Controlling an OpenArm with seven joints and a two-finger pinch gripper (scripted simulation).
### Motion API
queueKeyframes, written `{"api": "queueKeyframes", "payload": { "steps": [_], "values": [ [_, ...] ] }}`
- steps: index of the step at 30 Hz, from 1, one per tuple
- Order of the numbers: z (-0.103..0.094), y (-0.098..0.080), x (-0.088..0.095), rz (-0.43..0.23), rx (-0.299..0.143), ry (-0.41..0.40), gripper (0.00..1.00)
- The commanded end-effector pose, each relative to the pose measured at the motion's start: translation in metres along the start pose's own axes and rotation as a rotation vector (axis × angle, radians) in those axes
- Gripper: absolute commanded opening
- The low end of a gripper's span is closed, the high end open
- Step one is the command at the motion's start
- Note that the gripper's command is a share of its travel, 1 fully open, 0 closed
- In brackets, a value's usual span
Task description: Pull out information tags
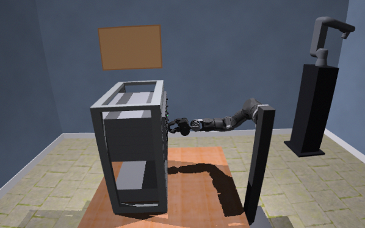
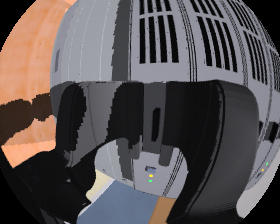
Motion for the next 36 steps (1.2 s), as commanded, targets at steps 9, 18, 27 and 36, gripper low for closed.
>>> {"api": "queueKeyframes", "payload": {
  "steps": [9,18,27,36],
  "values": [
    [0.0003,0.0005,0.0022,-0.009,0.002,-0.001,0.00],
    [0.0003,0.0005,0.0022,-0.009,0.002,-0.001,0.00],
    [0.0003,0.0005,0.0022,-0.009,0.002,-0.001,0.00],
    [0.0003,0.0005,0.0022,-0.009,0.002,-0.001,0.00]
  ]
}}
Point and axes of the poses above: the point where the finger pads meet when closed, its own y axis out along the fingers, its own x axis across the jaws, z = x × y, the point moved 2 cm from there along -y, back along the fingers, and after that the axes turned 13 degrees about -y, right-handed, at the moved point
